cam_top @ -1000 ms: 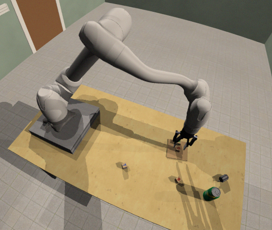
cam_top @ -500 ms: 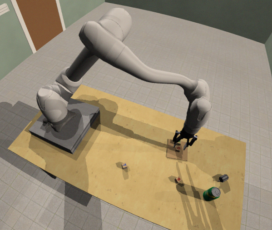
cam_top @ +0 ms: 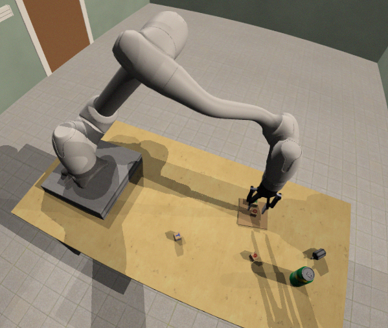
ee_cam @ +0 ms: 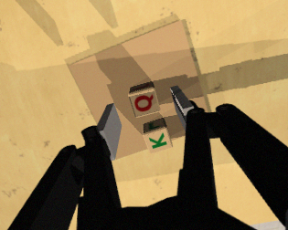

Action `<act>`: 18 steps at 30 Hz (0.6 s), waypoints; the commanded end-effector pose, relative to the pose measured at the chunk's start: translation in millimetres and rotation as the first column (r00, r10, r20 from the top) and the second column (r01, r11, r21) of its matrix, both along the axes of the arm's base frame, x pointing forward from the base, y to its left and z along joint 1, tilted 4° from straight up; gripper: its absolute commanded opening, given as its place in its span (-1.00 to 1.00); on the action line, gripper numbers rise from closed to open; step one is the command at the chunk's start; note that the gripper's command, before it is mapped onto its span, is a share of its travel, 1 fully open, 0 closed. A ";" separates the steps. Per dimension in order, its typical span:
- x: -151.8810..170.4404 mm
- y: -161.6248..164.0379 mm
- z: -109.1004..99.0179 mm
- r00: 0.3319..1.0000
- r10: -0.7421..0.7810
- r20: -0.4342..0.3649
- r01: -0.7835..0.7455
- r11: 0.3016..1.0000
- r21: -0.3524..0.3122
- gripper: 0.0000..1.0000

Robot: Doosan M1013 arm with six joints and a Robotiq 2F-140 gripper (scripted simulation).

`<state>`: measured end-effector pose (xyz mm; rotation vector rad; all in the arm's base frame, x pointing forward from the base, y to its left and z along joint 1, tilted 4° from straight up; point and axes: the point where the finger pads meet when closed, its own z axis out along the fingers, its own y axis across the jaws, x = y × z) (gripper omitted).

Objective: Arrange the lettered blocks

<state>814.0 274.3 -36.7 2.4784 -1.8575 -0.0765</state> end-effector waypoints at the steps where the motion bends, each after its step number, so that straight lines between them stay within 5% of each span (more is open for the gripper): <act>1: 0.2 -3.1 -2.6 1.000 -0.007 0.000 0.007 1.000 0.002 -0.08; 18: -0.8 -3.3 -7.0 1.000 -0.007 -0.002 0.007 1.000 0.001 -0.08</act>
